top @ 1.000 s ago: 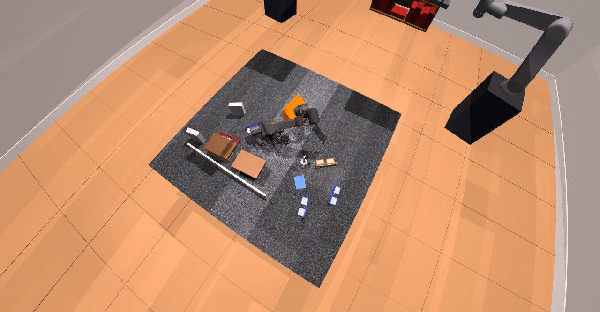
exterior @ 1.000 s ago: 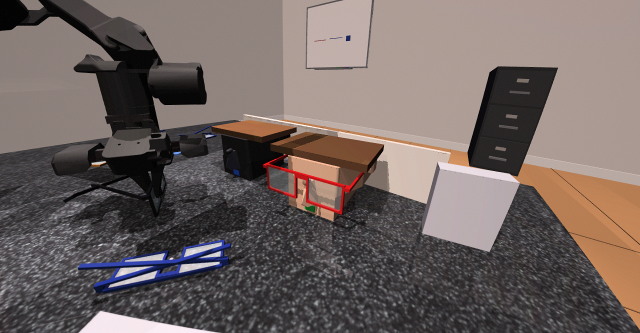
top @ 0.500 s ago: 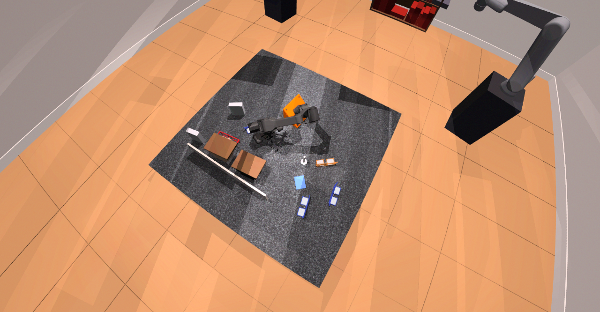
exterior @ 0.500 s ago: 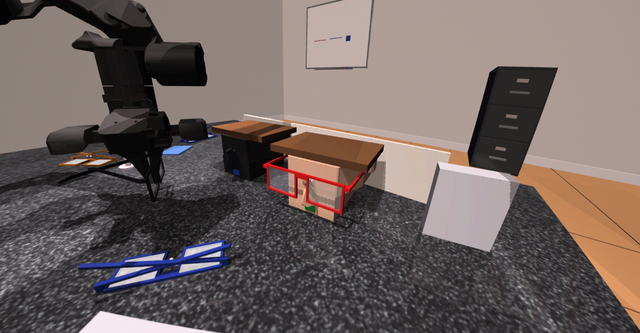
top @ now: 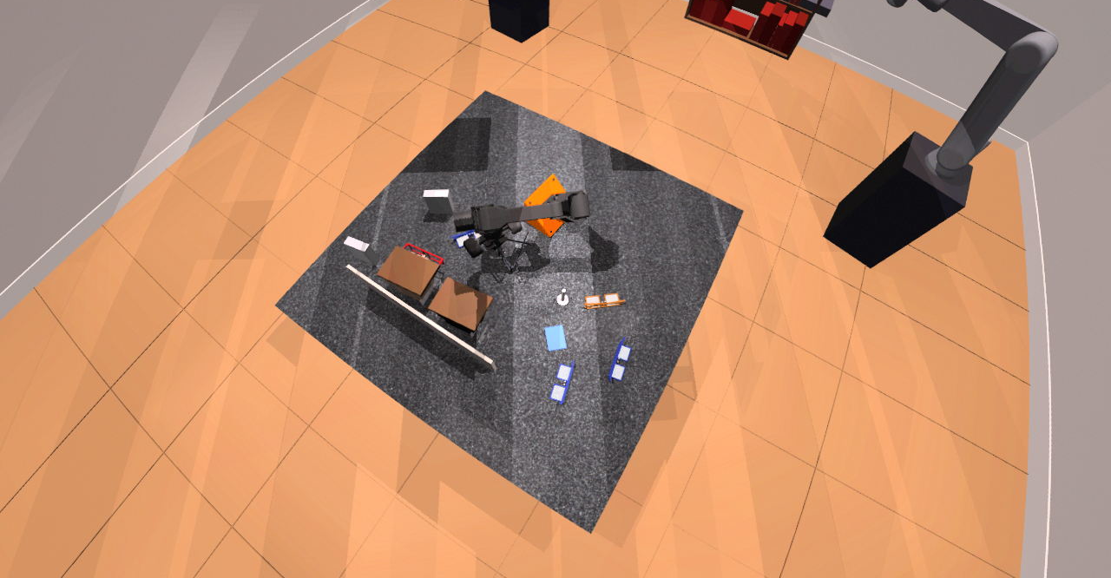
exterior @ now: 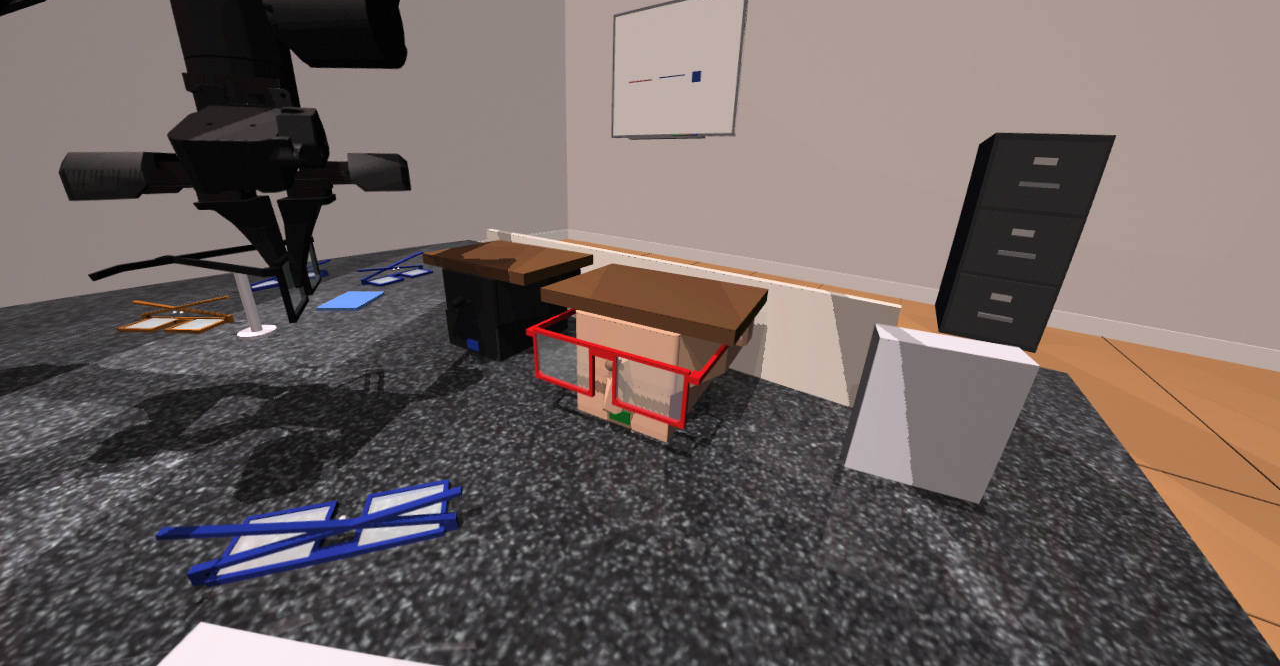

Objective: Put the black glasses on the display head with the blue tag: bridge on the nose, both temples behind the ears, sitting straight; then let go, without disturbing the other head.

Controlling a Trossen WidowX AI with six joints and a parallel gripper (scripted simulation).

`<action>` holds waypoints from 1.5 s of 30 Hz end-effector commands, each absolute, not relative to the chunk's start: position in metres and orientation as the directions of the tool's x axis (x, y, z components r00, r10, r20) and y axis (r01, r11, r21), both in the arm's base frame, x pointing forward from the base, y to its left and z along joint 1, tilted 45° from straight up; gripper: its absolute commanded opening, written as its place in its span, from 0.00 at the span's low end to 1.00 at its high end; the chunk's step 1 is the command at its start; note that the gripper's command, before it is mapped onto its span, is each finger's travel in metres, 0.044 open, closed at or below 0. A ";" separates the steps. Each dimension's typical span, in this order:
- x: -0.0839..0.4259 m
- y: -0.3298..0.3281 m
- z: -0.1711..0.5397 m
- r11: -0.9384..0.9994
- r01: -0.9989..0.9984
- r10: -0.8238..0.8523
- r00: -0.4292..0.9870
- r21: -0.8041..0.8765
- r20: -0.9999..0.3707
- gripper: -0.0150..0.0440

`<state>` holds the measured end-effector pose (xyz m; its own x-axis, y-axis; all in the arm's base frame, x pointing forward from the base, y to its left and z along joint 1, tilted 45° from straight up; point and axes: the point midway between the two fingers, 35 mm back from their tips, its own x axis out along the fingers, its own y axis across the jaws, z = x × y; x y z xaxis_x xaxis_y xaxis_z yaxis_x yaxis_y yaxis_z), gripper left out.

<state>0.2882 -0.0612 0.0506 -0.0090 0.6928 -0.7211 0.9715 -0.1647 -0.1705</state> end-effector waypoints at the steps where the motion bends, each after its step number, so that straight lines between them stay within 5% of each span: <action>1: 0.289 -0.061 0.056 -0.157 0.972 0.692 -0.018 -0.174 -0.722 0.25; 28: 0.282 0.079 0.192 -0.155 0.972 0.699 -0.018 -0.176 -0.715 0.25; 45: 0.282 0.105 0.168 -0.155 0.972 0.699 -0.017 -0.175 -0.715 0.25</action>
<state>0.2833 0.0947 0.1769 -0.0147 0.6954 -0.7185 0.9728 -0.1563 -0.1711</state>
